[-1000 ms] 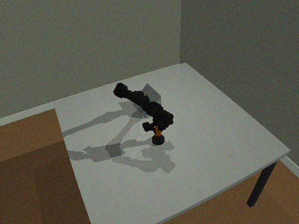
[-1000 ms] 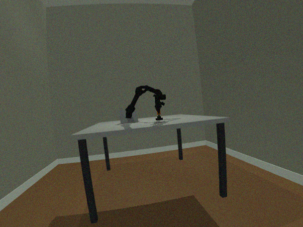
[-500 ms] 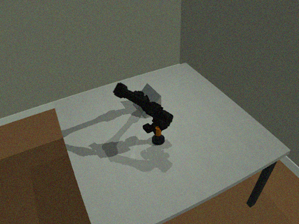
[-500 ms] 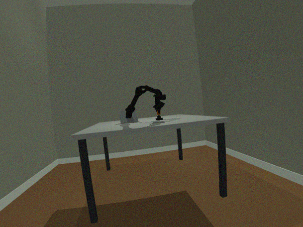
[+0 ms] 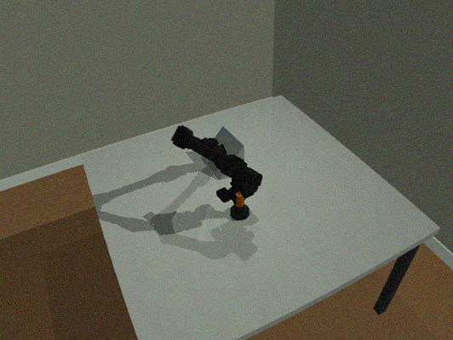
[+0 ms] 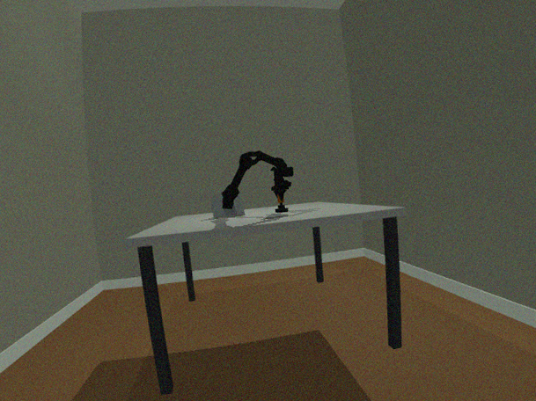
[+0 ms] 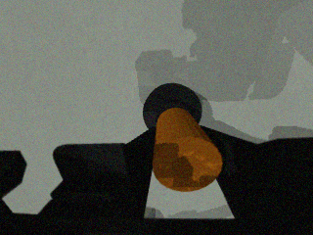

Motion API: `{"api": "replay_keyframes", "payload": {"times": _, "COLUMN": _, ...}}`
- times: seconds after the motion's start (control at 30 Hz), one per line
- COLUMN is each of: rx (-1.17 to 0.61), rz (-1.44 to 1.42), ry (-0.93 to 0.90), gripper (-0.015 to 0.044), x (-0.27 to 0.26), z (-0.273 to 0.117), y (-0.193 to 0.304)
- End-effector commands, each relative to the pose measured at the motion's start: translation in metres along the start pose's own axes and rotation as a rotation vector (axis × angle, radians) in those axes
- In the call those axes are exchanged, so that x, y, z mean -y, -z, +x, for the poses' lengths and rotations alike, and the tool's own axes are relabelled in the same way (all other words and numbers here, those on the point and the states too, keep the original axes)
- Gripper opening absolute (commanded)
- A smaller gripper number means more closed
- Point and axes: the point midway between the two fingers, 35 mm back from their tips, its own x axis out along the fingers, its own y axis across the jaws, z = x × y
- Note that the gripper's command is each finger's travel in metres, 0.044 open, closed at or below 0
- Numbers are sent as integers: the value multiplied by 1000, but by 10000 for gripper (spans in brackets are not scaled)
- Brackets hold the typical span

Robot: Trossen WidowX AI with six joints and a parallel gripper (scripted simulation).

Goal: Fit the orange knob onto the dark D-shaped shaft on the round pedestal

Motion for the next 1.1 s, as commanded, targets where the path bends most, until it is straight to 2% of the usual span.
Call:
{"api": "replay_keyframes", "payload": {"times": 0.0, "rx": 1, "rz": -6, "ry": 4, "gripper": 0, "x": 1, "z": 1, "y": 0}}
{"api": "replay_keyframes", "payload": {"times": 0.3, "rx": 1, "rz": -15, "ry": 4, "gripper": 0, "x": 1, "z": -4, "y": 0}}
{"api": "replay_keyframes", "payload": {"times": 0.57, "rx": 0, "rz": -215, "ry": 4, "gripper": 0, "x": 1, "z": -1, "y": 0}}
{"api": "replay_keyframes", "payload": {"times": 1.07, "rx": 0, "rz": -215, "ry": 4, "gripper": 0, "x": 1, "z": 0, "y": 0}}
